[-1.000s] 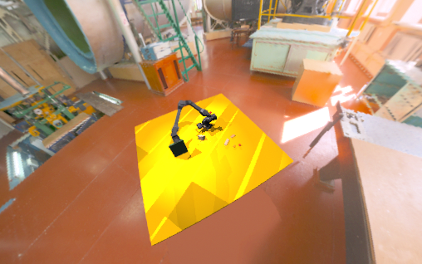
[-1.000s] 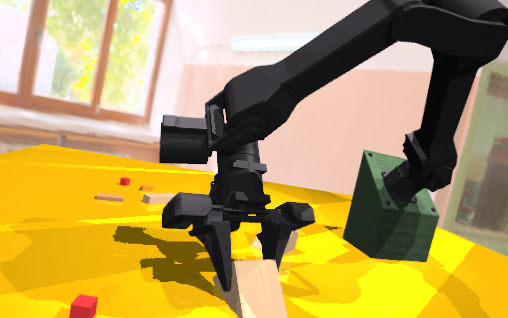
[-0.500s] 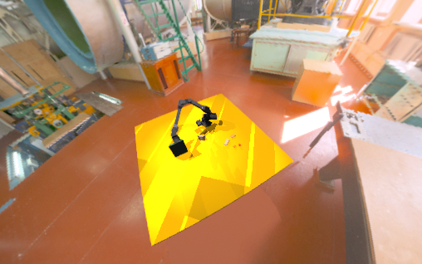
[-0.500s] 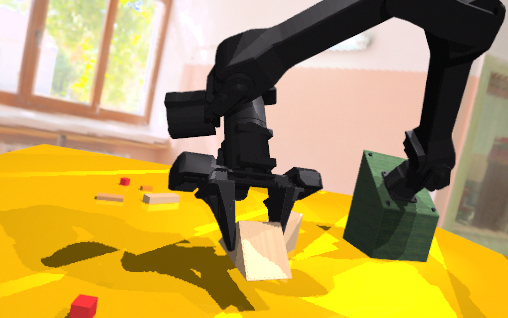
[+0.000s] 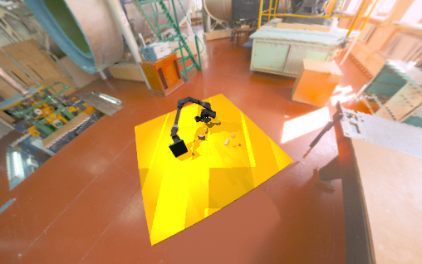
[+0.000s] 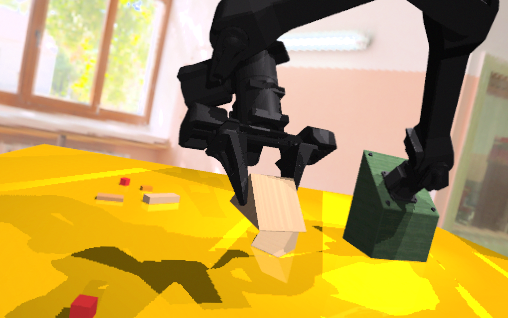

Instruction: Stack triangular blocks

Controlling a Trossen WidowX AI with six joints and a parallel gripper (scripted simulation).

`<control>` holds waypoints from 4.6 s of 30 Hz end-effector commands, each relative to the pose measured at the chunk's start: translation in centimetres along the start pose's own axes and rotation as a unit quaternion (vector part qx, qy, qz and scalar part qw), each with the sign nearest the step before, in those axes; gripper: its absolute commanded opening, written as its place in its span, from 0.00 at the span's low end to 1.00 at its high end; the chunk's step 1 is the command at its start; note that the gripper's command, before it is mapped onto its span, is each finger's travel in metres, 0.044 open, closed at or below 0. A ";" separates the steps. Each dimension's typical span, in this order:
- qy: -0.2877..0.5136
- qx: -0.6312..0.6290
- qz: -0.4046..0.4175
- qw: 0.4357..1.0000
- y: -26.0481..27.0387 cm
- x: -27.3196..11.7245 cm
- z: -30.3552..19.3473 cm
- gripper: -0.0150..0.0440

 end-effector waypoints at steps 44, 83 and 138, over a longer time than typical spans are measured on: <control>-0.290 0.420 0.118 0.852 -0.3 1.4 -3.4 0.25; -0.305 0.456 0.162 0.820 -4.2 -9.1 3.0 0.25; -0.300 0.457 0.164 0.821 -6.4 -1.7 10.8 0.25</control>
Point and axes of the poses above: the point midway between the two fingers, 35 mm back from their tips, its own x axis out along the fingers, its own y axis across the jaws, z = x × y, the point moved 3 cm from there along -x, back along the fingers, and after that the axes turned 10 degrees about x, right-handed, at the moved point
